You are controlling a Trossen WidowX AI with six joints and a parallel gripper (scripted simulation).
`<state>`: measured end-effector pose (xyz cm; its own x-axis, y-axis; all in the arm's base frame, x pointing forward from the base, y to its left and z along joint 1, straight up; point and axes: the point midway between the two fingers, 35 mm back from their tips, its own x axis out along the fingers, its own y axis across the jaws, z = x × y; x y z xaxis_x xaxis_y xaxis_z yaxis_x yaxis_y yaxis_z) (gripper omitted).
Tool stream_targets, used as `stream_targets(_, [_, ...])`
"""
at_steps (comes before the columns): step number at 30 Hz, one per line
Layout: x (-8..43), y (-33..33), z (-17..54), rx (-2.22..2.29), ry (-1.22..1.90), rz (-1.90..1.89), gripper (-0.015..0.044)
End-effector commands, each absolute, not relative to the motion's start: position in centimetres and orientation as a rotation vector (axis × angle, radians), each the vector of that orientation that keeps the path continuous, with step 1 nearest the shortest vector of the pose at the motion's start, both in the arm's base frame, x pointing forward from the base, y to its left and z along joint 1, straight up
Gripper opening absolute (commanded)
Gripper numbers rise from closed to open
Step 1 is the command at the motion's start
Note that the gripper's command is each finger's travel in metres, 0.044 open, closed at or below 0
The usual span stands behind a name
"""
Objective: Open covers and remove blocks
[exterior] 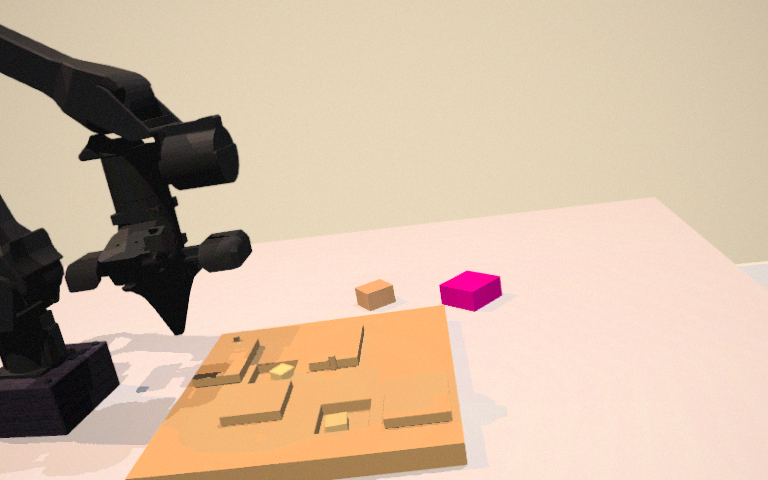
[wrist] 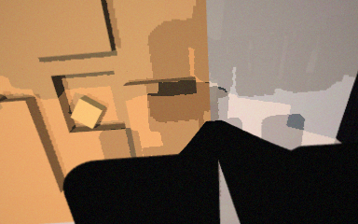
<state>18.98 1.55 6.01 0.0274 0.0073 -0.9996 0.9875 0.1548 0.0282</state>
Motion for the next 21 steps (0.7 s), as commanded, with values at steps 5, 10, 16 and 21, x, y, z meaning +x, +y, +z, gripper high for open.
stream_targets(5, [19.0, 1.5, 5.2, 1.109, 1.259, -1.079, 0.0])
stream_targets(10, [19.1, 1.5, 4.7, 1.109, 1.259, -1.079, 0.0])
stream_targets(16, [19.1, 1.5, 4.1, 1.109, 1.259, -1.079, 0.0])
stream_targets(21, [19.1, 1.5, 3.6, 1.109, 1.259, -1.079, 0.0])
